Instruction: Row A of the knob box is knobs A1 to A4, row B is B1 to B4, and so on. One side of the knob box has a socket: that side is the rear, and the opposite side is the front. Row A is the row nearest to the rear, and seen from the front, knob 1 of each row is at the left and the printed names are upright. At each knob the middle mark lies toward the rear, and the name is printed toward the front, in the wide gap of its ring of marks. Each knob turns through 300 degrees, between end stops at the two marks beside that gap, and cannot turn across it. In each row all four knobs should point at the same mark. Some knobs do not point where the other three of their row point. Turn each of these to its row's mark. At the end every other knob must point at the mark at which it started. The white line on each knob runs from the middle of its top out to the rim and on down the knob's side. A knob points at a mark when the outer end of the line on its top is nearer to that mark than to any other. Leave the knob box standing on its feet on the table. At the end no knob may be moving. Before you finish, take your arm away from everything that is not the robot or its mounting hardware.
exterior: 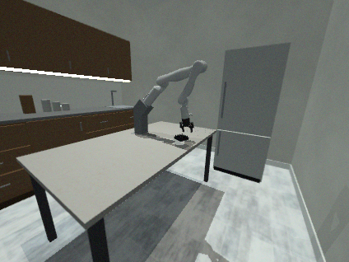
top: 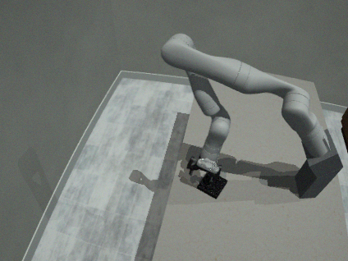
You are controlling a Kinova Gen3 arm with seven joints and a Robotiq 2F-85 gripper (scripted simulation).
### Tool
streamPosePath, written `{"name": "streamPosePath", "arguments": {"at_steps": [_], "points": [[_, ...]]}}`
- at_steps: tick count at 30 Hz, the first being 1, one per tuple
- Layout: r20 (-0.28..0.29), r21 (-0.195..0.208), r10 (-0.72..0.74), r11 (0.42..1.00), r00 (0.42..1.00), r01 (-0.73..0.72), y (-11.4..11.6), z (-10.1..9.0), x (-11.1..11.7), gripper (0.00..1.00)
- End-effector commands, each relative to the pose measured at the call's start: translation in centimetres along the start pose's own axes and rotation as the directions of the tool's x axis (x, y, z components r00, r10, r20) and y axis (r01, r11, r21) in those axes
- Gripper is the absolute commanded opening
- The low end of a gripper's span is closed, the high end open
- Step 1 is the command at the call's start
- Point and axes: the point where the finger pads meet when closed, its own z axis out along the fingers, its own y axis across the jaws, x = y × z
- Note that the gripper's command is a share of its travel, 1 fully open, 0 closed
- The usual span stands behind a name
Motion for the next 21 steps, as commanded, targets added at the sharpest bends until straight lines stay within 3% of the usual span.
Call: {"name": "streamPosePath", "arguments": {"at_steps": [1, 21], "points": [[-0.001, 0.003, -0.001, 1.0, 1.0, 0.001, -0.1, 0.0, 0.1, 1.0], [0.033, 0.026, 0.039, 0.999, 0.999, -0.039, -1.4, -0.2, -0.7, 1.0]]}}
